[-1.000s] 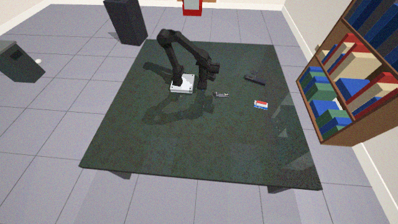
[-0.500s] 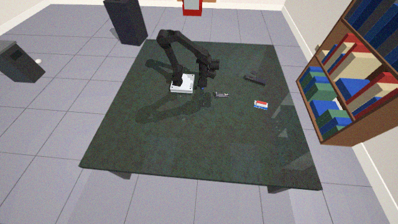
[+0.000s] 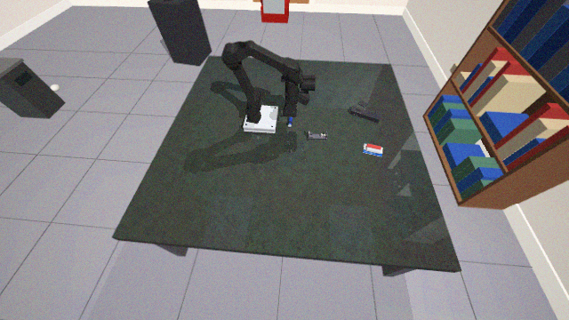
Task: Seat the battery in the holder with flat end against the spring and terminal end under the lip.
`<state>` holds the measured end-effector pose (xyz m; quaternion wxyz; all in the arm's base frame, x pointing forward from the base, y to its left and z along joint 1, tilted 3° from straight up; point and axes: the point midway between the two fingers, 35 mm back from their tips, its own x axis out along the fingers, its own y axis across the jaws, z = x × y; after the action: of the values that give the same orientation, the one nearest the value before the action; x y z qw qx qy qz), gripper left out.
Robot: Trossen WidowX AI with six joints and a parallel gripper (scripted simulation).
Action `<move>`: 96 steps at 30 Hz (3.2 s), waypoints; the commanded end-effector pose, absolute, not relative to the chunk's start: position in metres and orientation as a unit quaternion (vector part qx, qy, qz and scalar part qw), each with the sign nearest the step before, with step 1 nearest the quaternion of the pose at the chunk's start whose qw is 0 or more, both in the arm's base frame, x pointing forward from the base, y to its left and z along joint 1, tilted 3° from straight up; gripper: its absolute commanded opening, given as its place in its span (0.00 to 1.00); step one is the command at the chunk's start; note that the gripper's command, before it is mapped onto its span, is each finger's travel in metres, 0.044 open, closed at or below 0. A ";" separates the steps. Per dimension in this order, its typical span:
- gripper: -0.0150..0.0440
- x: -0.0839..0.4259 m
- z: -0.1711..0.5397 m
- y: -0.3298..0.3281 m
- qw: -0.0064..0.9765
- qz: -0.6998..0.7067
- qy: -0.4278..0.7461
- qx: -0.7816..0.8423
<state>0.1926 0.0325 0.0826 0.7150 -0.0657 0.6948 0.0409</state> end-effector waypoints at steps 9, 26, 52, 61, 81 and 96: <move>0.25 0.187 0.125 0.035 0.719 0.038 0.691 -0.064; 0.63 0.191 0.089 0.044 0.687 -0.232 0.652 0.221; 0.63 0.189 0.056 0.052 0.546 -0.469 0.510 0.471; 0.63 0.190 0.049 0.052 0.547 -0.469 0.509 0.471; 0.63 0.191 0.016 0.051 0.547 -0.469 0.509 0.471; 0.38 0.191 0.006 0.050 0.546 -0.469 0.510 0.471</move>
<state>0.1911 0.0508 0.0074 0.5462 0.4733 0.5083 -0.4683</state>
